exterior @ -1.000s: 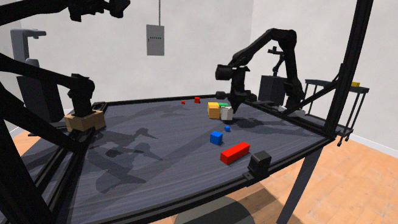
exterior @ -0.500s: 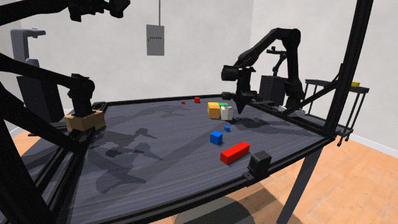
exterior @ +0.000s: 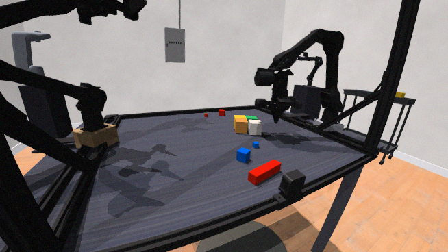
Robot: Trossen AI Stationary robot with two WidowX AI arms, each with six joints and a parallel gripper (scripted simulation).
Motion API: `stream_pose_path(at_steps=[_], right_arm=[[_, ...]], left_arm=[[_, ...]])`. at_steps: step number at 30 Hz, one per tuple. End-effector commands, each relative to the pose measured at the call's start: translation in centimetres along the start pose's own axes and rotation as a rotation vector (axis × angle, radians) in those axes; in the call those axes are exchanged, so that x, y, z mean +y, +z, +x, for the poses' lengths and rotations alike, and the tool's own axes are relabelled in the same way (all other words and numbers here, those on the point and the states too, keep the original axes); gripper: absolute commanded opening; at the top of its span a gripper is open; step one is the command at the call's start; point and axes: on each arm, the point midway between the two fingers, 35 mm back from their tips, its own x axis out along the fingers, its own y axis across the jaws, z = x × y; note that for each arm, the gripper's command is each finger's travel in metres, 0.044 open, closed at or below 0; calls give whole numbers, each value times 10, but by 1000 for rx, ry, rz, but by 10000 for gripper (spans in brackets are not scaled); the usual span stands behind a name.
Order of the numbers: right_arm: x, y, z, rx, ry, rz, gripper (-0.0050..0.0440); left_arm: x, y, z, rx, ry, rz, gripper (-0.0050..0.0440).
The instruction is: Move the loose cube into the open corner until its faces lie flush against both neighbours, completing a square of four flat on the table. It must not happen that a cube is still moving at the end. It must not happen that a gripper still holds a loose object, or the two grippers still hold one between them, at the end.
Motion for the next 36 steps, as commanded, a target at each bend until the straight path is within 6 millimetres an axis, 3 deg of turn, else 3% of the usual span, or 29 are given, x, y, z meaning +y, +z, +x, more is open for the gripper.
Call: stream_pose_path(at_steps=[1,10,18,25,27,36], right_arm=[[-4,1,-25,-4,-26,0,0],[-5,1,-21,-4,-25,14,0],[-36,26,-27,-9,-23,474,0],[-55,44,-29,-13,-21,820,0],[-55,44,-29,-13,-21,820,0],[-79,74,-28,-17,-17,1322,0]], left_arm=[[0,0,0,0,-2,-6,400],[0,0,0,0,-2,-6,400],[0,0,0,0,-2,-6,400],[0,0,0,0,-2,-6,400],[0,0,0,0,-2,-6,400],[0,0,0,0,-2,-6,400]])
